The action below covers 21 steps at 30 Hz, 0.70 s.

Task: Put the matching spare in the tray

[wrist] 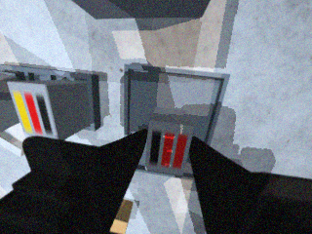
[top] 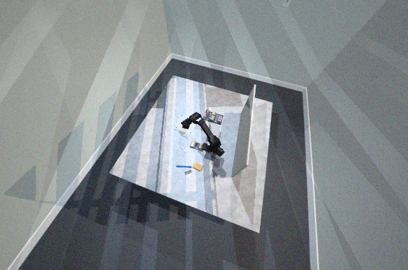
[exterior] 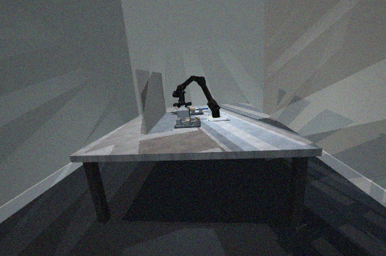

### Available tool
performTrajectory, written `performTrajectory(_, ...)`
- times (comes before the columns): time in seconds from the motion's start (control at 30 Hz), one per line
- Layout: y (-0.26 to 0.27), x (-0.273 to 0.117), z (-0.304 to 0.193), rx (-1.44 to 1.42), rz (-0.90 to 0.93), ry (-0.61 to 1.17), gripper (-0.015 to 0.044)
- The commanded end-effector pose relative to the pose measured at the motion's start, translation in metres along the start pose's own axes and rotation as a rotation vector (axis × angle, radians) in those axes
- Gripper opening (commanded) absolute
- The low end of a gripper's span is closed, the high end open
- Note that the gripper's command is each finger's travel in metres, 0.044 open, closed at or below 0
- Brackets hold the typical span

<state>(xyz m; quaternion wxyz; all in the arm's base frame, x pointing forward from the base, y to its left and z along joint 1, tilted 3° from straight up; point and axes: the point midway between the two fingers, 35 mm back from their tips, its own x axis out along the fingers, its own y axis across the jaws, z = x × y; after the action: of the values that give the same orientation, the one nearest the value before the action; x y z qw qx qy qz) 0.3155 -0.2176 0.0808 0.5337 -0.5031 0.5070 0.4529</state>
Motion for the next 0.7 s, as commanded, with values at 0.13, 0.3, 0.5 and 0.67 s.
performTrajectory(0.13,0.000,0.000,0.000,0.000,0.000,0.000,0.0394)
performTrajectory(0.3,-0.004,-0.033,-0.002,0.002,0.000,0.001,0.0440)
performTrajectory(0.5,0.000,-0.104,0.000,0.005,0.002,0.003,0.0440)
performTrajectory(0.67,-0.003,-0.106,-0.001,0.004,-0.023,0.013,0.0440)
